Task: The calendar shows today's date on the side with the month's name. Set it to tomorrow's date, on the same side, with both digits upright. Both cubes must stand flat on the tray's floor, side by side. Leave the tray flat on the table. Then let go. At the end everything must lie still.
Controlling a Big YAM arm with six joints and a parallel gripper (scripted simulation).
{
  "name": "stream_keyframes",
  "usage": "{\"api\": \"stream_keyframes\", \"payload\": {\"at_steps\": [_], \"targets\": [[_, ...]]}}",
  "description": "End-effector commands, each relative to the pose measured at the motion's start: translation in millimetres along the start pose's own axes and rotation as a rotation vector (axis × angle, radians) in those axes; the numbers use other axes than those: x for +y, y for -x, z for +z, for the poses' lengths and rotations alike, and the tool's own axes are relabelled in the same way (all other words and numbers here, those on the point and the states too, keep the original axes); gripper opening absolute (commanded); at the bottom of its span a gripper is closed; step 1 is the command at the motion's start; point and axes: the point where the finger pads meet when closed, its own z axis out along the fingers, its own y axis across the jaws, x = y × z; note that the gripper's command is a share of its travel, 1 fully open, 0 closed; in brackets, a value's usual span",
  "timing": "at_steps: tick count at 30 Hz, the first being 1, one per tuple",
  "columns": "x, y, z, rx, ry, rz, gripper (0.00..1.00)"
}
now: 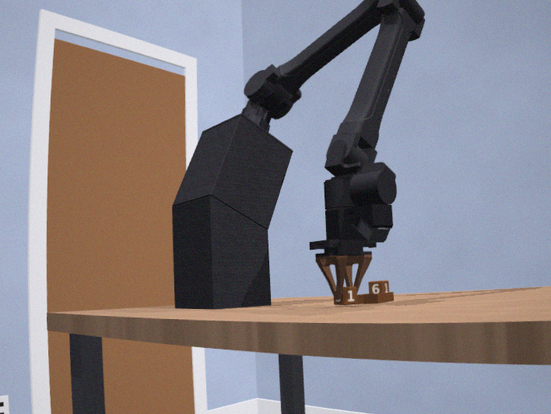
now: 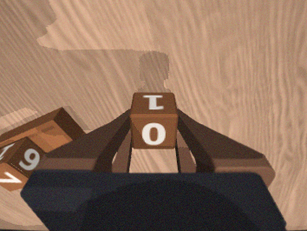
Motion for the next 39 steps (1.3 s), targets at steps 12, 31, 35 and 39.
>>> {"api": "stream_keyframes", "payload": {"at_steps": [12, 31, 35, 39], "targets": [[9, 16, -5, -0.042, 0.01, -0.01, 0.26], [9, 16, -5, -0.042, 0.01, -0.01, 0.26], [9, 16, -5, -0.042, 0.01, -0.01, 0.26], [9, 16, -5, -0.042, 0.011, -0.01, 0.26]]}}
